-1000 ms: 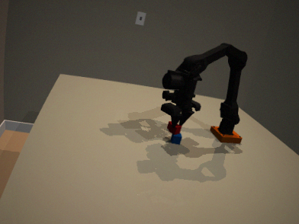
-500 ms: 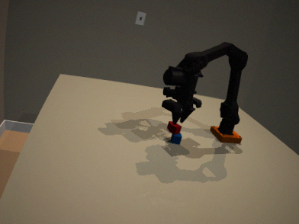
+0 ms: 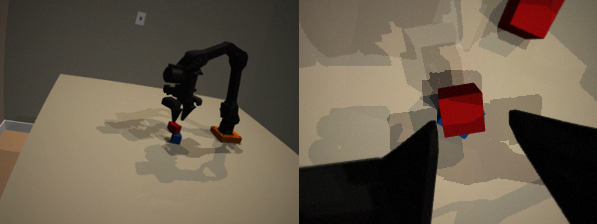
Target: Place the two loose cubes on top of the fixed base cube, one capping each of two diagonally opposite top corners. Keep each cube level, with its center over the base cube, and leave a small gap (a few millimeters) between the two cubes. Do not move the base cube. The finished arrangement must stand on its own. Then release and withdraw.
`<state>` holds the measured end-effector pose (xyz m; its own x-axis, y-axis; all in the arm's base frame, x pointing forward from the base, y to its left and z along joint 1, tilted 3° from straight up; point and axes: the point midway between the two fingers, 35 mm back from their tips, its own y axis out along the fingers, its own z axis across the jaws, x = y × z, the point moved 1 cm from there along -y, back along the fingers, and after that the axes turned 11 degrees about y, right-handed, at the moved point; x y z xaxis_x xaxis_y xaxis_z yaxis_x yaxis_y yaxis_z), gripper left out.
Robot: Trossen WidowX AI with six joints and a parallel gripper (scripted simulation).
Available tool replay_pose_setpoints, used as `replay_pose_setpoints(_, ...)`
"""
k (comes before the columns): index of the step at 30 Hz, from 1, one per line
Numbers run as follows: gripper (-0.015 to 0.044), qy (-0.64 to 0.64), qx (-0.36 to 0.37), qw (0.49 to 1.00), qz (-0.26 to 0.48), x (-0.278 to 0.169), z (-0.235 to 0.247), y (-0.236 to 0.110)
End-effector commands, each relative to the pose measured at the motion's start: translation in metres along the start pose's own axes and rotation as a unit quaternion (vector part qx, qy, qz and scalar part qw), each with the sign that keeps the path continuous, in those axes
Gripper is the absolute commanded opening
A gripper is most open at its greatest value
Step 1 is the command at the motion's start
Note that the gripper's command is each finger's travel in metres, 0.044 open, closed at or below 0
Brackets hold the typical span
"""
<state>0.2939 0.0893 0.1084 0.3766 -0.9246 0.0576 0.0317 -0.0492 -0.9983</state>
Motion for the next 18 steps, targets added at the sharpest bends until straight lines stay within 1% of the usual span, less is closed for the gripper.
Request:
replay_pose_setpoints(1, 0.0265, 0.066, 0.004, 0.998, -0.001, 0.024, -0.012, -0.013)
replay_pose_setpoints(7, 0.0265, 0.203, 0.005, 0.979, -0.003, 0.066, -0.044, -0.036)
replay_pose_setpoints(10, 0.0265, 0.237, 0.006, 0.972, -0.004, 0.075, -0.053, -0.042)
replay_pose_setpoints(15, 0.0265, 0.237, 0.006, 0.972, -0.004, 0.075, -0.053, -0.041)
replay_pose_setpoints(18, 0.0265, 0.237, 0.006, 0.972, -0.004, 0.076, -0.052, -0.023)
